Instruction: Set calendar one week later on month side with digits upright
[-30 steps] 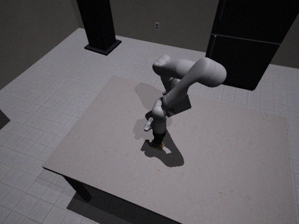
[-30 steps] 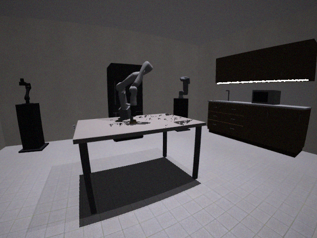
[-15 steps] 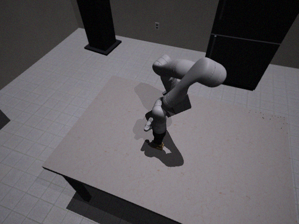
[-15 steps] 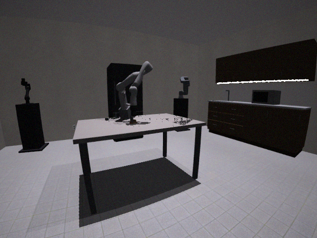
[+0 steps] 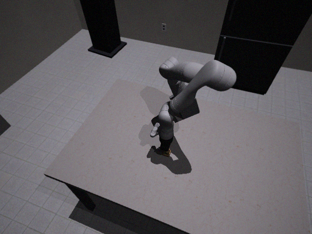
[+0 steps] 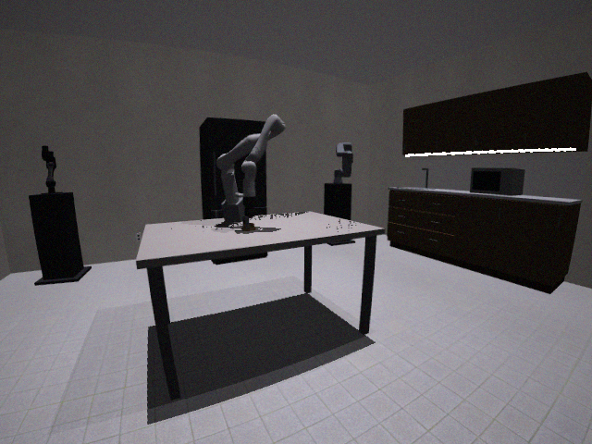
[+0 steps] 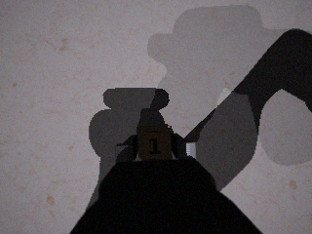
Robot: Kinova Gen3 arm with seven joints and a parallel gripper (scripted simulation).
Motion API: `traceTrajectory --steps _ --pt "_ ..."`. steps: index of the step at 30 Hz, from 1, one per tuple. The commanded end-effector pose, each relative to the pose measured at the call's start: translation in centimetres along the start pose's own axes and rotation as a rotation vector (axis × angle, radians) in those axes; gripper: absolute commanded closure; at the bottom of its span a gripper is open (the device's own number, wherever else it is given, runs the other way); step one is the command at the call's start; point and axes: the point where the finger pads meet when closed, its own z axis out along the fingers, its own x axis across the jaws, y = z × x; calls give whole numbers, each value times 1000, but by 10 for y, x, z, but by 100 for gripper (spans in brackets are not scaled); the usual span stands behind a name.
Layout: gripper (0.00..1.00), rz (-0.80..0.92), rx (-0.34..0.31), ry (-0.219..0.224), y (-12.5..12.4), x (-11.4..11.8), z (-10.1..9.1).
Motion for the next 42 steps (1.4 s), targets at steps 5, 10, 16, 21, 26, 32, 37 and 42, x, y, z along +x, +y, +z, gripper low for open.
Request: traceTrajectory --steps 5,10,16,21,26,32,37,42 --pt "13 0 -1 -1 0 0 -1" --pt "13 0 -1 -1 0 0 -4" --pt "13 0 -1 -1 0 0 -12" --pt "13 0 -1 -1 0 0 -18" --pt "13 0 -1 -1 0 0 -29" --pt "13 0 -1 -1 0 0 -42" --pt "13 0 -1 -1 0 0 -49" --pt "13 0 -1 -1 0 0 -59"
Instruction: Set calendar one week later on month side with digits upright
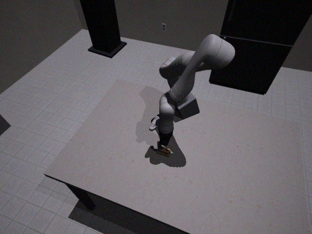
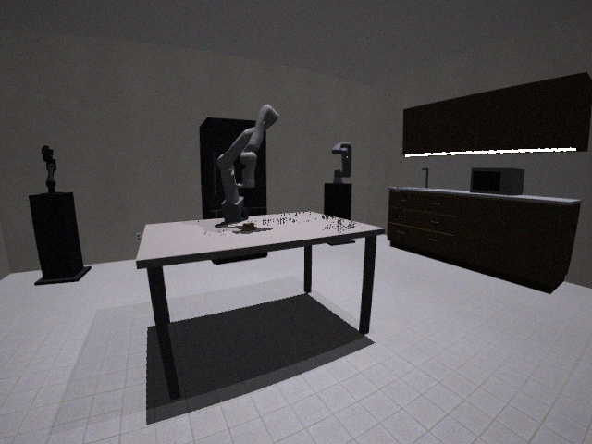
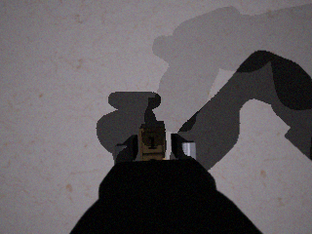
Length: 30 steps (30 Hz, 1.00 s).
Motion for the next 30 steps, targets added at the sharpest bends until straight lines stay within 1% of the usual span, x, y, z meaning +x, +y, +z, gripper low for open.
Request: traceTrajectory --steps 1,9,11,18,30 --pt "13 -6 -12 -10 6 -3 -7" --pt "13 -6 -12 -10 6 -3 -21" --pt "13 -6 -12 -10 6 -3 -21" --pt "13 -6 -12 -10 5 -3 -31" --pt "13 -6 -12 -10 5 -2 -37"
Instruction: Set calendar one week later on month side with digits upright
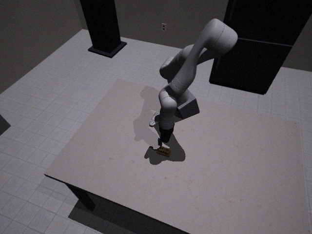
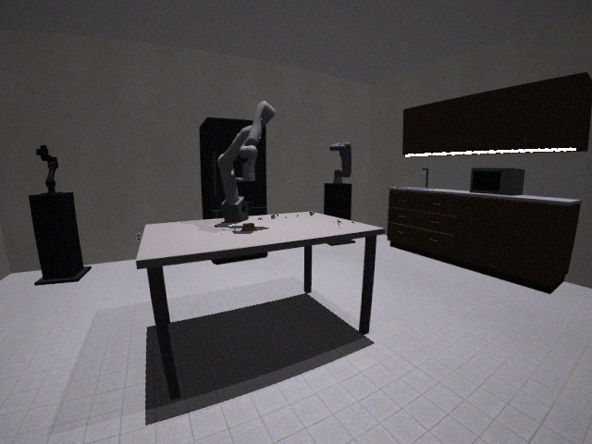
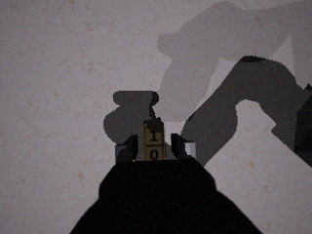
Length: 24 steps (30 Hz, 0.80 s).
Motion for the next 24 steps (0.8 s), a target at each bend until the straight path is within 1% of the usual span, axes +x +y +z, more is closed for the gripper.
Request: traceTrajectory --steps 1,4,5,24 --pt "13 -2 -2 -2 1 0 -1" --pt "13 -2 -2 -2 1 0 -1" --pt "0 -2 -2 -2 1 0 -1" --pt "0 -2 -2 -2 1 0 -1"
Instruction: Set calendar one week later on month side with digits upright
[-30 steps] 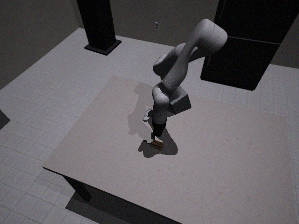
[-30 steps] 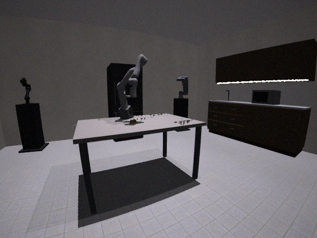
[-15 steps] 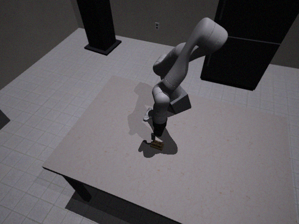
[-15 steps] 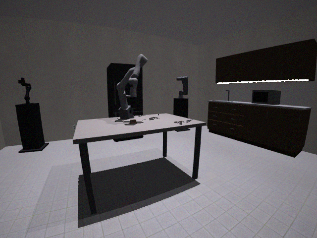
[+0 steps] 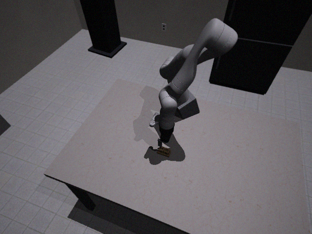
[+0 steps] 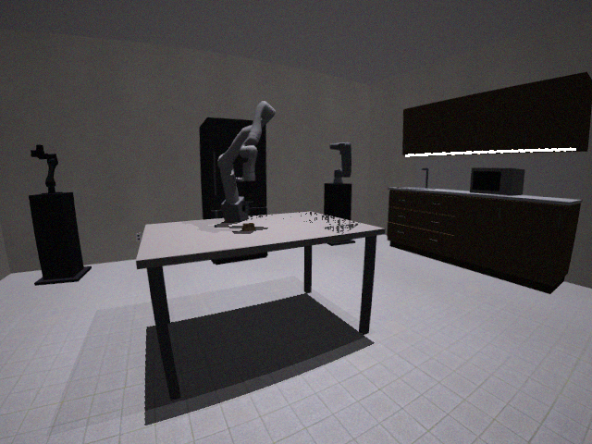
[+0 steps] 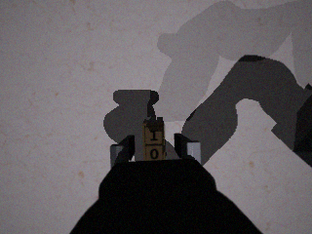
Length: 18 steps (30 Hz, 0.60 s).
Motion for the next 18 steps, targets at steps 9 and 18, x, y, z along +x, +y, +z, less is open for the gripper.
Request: traceTrajectory --steps 9,18 --pt "0 0 -1 -1 0 0 -3" --pt "0 0 -1 -1 0 0 -20"
